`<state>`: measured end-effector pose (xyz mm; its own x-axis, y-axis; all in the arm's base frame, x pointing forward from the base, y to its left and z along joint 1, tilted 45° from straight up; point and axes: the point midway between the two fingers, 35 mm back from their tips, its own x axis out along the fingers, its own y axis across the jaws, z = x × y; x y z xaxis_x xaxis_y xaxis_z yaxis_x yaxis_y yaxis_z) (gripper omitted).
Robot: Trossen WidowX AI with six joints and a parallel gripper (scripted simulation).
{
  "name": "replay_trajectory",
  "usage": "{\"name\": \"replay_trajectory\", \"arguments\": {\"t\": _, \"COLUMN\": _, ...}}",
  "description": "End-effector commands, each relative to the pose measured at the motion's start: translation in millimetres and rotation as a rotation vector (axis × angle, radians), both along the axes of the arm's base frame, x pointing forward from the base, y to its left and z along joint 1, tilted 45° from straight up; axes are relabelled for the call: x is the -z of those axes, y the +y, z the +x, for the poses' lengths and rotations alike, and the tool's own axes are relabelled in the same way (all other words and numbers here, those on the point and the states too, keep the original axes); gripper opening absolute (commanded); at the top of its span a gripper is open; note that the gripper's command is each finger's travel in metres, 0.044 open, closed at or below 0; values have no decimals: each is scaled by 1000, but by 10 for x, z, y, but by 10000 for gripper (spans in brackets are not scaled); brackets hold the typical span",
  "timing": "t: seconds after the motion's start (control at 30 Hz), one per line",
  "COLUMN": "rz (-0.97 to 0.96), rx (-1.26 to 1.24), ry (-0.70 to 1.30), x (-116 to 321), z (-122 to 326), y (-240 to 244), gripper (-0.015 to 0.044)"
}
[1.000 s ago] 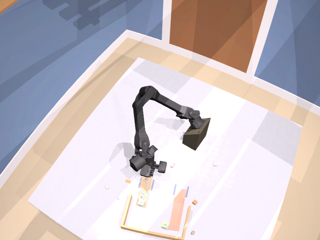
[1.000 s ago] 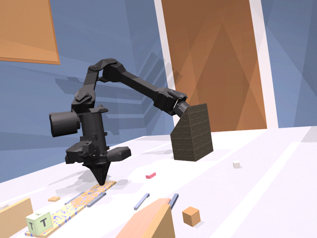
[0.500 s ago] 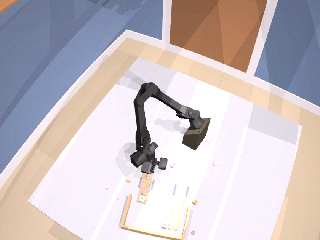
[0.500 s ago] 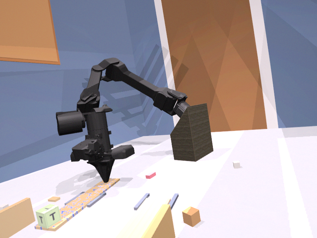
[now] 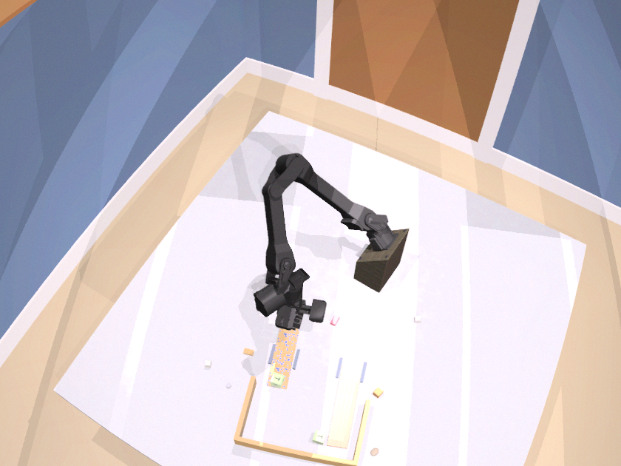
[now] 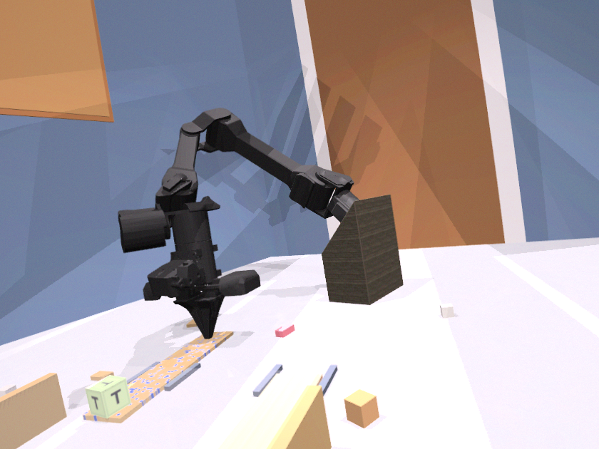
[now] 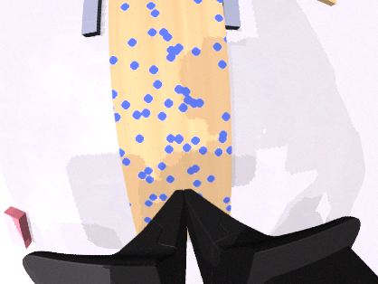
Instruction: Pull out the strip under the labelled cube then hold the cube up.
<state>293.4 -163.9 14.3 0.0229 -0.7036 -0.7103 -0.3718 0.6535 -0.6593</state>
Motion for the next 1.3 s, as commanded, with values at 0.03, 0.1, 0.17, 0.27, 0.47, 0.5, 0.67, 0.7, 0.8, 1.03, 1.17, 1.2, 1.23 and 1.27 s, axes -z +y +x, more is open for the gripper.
{"name": "replay_trajectory", "arguments": {"t": 0.03, "rz": 0, "rx": 17, "ry": 21, "x": 16, "z": -171, "y": -62, "gripper": 0}}
{"name": "replay_trajectory", "arguments": {"t": 0.1, "rz": 0, "rx": 17, "ry": 21, "x": 8, "z": -199, "y": -69, "gripper": 0}}
{"name": "replay_trajectory", "arguments": {"t": 0.17, "rz": 0, "rx": 17, "ry": 21, "x": 1, "z": -227, "y": -77, "gripper": 0}}
{"name": "replay_trajectory", "arguments": {"t": 0.27, "rz": 0, "rx": 17, "ry": 21, "x": -9, "z": -269, "y": -88, "gripper": 0}}
{"name": "replay_trajectory", "arguments": {"t": 0.47, "rz": 0, "rx": 17, "ry": 21, "x": -31, "z": -352, "y": -109, "gripper": 0}}
{"name": "replay_trajectory", "arguments": {"t": 0.5, "rz": 0, "rx": 17, "ry": 21, "x": -35, "z": -366, "y": -113, "gripper": 0}}
{"name": "replay_trajectory", "arguments": {"t": 0.67, "rz": 0, "rx": 17, "ry": 22, "x": -43, "z": -398, "y": -122, "gripper": 0}}
{"name": "replay_trajectory", "arguments": {"t": 0.7, "rz": 0, "rx": 17, "ry": 22, "x": -43, "z": -398, "y": -122, "gripper": 0}}
{"name": "replay_trajectory", "arguments": {"t": 0.8, "rz": 0, "rx": 17, "ry": 22, "x": -43, "z": -398, "y": -122, "gripper": 0}}
{"name": "replay_trajectory", "arguments": {"t": 1.03, "rz": 0, "rx": 17, "ry": 22, "x": -43, "z": -398, "y": -122, "gripper": 0}}
{"name": "replay_trajectory", "arguments": {"t": 1.17, "rz": 0, "rx": 17, "ry": 22, "x": -43, "z": -398, "y": -122, "gripper": 0}}
{"name": "replay_trajectory", "arguments": {"t": 1.2, "rz": 0, "rx": 17, "ry": 22, "x": -43, "z": -398, "y": -122, "gripper": 0}}
{"name": "replay_trajectory", "arguments": {"t": 1.23, "rz": 0, "rx": 17, "ry": 22, "x": -43, "z": -398, "y": -122, "gripper": 0}}
{"name": "replay_trajectory", "arguments": {"t": 1.27, "rz": 0, "rx": 17, "ry": 22, "x": -43, "z": -398, "y": -122, "gripper": 0}}
